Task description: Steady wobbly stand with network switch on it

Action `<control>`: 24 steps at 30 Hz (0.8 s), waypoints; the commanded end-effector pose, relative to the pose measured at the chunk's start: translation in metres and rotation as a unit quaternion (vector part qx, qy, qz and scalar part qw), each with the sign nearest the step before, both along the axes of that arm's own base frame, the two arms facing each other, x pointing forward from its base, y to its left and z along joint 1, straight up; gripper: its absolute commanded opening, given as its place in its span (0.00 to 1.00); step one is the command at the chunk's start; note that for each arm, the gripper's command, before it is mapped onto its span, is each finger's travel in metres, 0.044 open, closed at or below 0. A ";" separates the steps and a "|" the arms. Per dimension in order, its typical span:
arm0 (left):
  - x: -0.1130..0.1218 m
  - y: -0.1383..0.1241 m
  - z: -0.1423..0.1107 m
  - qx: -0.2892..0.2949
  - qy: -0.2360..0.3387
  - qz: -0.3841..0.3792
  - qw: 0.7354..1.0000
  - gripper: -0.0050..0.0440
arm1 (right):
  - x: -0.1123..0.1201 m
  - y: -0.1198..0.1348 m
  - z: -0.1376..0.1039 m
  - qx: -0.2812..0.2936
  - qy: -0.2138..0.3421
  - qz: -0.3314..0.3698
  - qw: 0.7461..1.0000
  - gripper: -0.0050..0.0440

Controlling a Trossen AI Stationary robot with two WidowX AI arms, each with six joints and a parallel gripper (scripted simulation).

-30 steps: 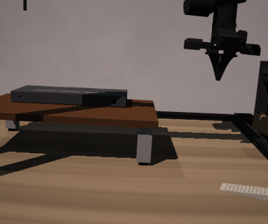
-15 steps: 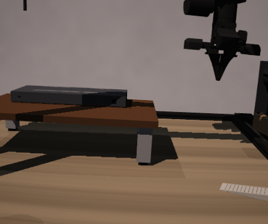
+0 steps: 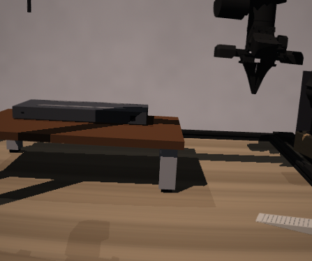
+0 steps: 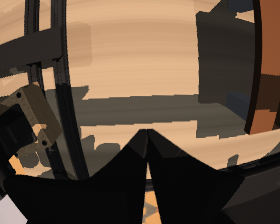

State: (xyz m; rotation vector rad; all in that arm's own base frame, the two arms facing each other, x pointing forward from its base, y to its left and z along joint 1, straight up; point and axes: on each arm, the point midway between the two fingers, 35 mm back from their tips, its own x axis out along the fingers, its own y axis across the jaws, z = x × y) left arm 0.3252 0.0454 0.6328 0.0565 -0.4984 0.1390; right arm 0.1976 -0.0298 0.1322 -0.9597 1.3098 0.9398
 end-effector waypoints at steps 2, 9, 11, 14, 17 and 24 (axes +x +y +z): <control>0.029 0.003 -0.056 -0.009 0.101 0.001 0.995 0.10 | 0.000 0.000 0.000 0.000 0.000 0.000 1.000 0.10; 0.054 0.006 -0.146 -0.023 0.254 0.001 0.967 0.10 | 0.000 0.000 0.000 0.000 0.000 0.000 1.000 0.10; 0.054 0.006 -0.146 -0.023 0.254 0.001 0.967 0.10 | 0.000 0.000 0.000 0.000 0.000 0.000 1.000 0.10; 0.054 0.006 -0.146 -0.023 0.254 0.001 0.967 0.10 | 0.000 0.000 0.000 0.000 0.000 0.000 1.000 0.10; 0.058 0.006 -0.172 -0.028 0.300 0.000 0.953 0.10 | 0.000 0.000 0.000 0.000 0.000 0.000 1.000 0.10; 0.050 0.004 -0.274 -0.041 0.462 -0.003 0.886 0.10 | 0.000 0.000 0.000 0.000 0.000 0.000 1.000 0.10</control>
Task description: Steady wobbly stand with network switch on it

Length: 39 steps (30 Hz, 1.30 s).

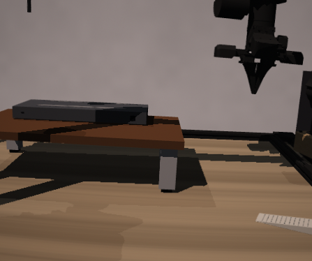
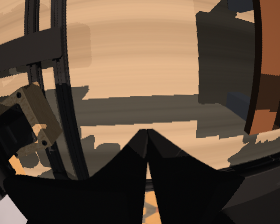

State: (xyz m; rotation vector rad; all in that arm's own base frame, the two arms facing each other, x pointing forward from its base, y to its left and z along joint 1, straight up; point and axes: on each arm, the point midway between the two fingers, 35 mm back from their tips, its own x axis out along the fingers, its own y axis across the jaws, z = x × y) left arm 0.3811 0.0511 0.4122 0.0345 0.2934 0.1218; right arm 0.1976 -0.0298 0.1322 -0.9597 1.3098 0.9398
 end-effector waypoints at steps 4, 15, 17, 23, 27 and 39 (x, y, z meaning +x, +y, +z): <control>-0.009 -0.003 -0.068 -0.008 0.111 -0.004 0.994 0.10 | 0.000 0.000 0.000 0.000 0.000 0.000 1.000 0.10; -0.046 -0.008 -0.153 -0.024 0.277 -0.010 0.961 0.10 | 0.000 0.000 0.000 0.000 0.000 0.000 1.000 0.10; -0.061 -0.011 -0.175 -0.028 0.324 -0.013 0.946 0.10 | 0.000 0.000 0.000 0.000 0.000 0.000 1.000 0.10; -0.069 -0.012 -0.186 -0.030 0.347 -0.014 0.937 0.10 | 0.000 0.000 0.000 0.000 0.000 0.000 1.000 0.10; -0.085 -0.014 -0.203 -0.036 0.390 -0.016 0.920 0.10 | 0.000 0.000 0.000 0.000 0.000 0.000 1.000 0.10; -0.165 -0.025 -0.265 -0.051 0.562 -0.029 0.825 0.10 | 0.000 0.000 0.000 0.000 0.000 0.000 1.000 0.10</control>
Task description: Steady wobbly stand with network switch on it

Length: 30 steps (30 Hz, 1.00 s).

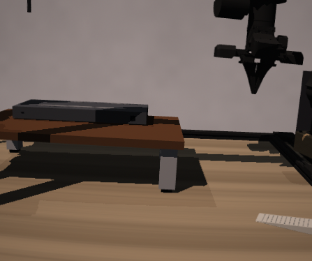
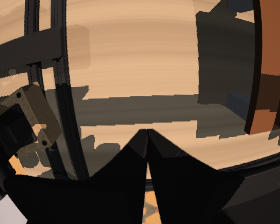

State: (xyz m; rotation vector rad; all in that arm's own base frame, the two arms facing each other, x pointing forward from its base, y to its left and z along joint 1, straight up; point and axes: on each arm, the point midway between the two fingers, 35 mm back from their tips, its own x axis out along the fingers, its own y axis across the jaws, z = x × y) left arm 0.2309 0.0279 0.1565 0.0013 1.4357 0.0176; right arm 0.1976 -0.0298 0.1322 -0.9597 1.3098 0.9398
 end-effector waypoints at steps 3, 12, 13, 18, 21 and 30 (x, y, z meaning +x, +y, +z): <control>-0.003 0.000 -0.002 -0.001 0.006 -0.001 1.000 0.10 | 0.000 0.000 0.000 0.000 0.000 0.000 1.000 0.10; -0.029 -0.004 -0.016 -0.005 0.061 -0.006 0.998 0.10 | 0.000 0.000 0.000 0.000 0.000 0.000 1.000 0.10; -0.032 -0.004 -0.018 -0.006 0.067 -0.007 0.998 0.10 | 0.000 0.000 0.000 0.000 0.000 0.000 1.000 0.10; -0.032 -0.004 -0.018 -0.006 0.067 -0.007 0.998 0.10 | 0.000 0.000 0.000 0.000 0.000 0.000 1.000 0.10; -0.002 -0.001 -0.003 0.001 -0.001 -0.002 1.000 0.10 | 0.000 0.000 0.000 0.000 0.000 0.000 1.000 0.10; 0.098 0.011 0.091 0.029 -0.266 0.007 0.964 0.10 | 0.000 0.000 0.000 0.000 0.000 0.000 1.000 0.10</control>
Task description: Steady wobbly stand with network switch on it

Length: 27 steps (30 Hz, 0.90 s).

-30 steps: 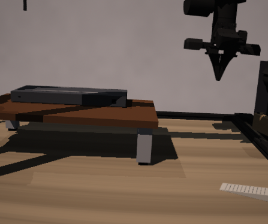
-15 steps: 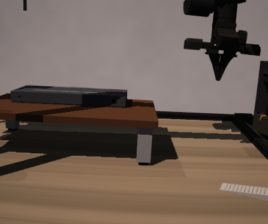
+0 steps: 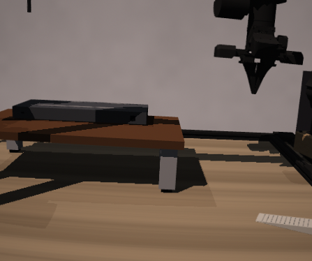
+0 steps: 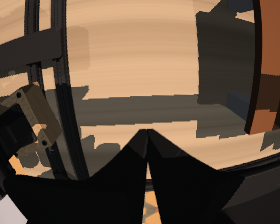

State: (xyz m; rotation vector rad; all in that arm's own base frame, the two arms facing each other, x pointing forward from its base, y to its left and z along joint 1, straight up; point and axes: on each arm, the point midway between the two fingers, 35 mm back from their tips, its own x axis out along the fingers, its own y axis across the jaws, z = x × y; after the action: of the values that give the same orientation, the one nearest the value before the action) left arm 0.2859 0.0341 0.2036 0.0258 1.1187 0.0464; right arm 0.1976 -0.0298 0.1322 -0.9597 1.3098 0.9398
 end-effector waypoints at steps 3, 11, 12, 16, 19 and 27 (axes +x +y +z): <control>0.043 0.005 0.044 0.010 -0.112 0.005 0.994 0.10 | 0.000 0.000 0.000 0.000 0.000 0.000 1.000 0.10; 0.061 0.007 0.091 0.020 -0.206 0.006 0.978 0.10 | 0.000 0.000 0.000 0.000 0.000 0.000 1.000 0.10; 0.067 0.008 0.105 0.023 -0.232 0.007 0.972 0.10 | 0.000 0.000 0.000 0.000 0.000 0.000 1.000 0.10; 0.084 0.010 0.162 0.031 -0.333 0.009 0.942 0.10 | 0.000 0.000 0.000 0.000 0.000 0.000 1.000 0.10; 0.087 0.011 0.177 0.033 -0.358 0.009 0.933 0.10 | 0.000 0.000 0.000 0.000 0.000 0.000 1.000 0.10; 0.085 0.010 0.213 0.039 -0.418 0.009 0.908 0.10 | 0.000 0.000 0.000 0.000 0.000 0.000 1.000 0.10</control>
State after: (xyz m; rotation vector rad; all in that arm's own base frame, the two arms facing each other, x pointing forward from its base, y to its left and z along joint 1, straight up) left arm 0.3685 0.0441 0.3790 0.0583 0.3791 0.1010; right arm 0.1976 -0.0298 0.1322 -0.9597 1.3098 0.9398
